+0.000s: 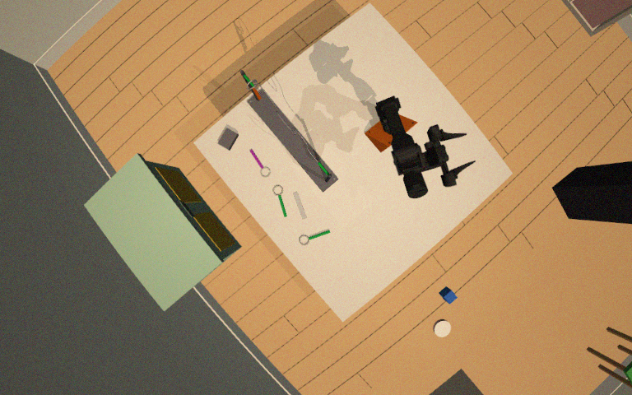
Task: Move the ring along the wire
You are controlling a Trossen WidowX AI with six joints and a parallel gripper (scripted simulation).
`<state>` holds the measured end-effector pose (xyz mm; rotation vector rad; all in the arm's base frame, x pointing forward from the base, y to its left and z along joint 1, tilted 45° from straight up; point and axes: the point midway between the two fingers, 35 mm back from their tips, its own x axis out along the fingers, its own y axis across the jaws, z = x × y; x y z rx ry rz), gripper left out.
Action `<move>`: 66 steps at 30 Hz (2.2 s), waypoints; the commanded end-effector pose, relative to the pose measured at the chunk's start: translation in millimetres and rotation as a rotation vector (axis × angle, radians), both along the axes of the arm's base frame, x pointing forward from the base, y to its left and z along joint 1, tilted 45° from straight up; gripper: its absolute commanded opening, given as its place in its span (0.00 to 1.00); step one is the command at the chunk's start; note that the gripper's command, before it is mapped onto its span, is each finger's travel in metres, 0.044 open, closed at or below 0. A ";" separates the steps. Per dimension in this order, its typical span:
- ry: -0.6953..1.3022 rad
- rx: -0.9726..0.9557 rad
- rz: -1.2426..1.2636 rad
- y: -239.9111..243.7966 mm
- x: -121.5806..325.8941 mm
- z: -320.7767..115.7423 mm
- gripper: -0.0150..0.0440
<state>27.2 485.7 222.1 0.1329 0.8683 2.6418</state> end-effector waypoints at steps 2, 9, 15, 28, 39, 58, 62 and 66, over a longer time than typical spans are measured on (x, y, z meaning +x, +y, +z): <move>-0.006 0.002 -0.006 -0.5 2.9 0.1 0.84; -0.126 0.077 -0.094 -9.2 43.7 7.1 0.53; -0.269 0.175 -0.183 -20.1 82.0 18.7 0.53; -0.615 0.352 -0.400 -53.9 166.6 50.0 0.53; -0.955 0.457 -0.611 -99.3 238.9 86.8 0.53; -1.561 0.510 -0.975 -210.1 329.3 168.7 0.53; -1.688 0.501 -1.048 -237.7 340.3 187.9 0.53; -1.819 0.481 -1.119 -269.3 348.9 207.5 0.53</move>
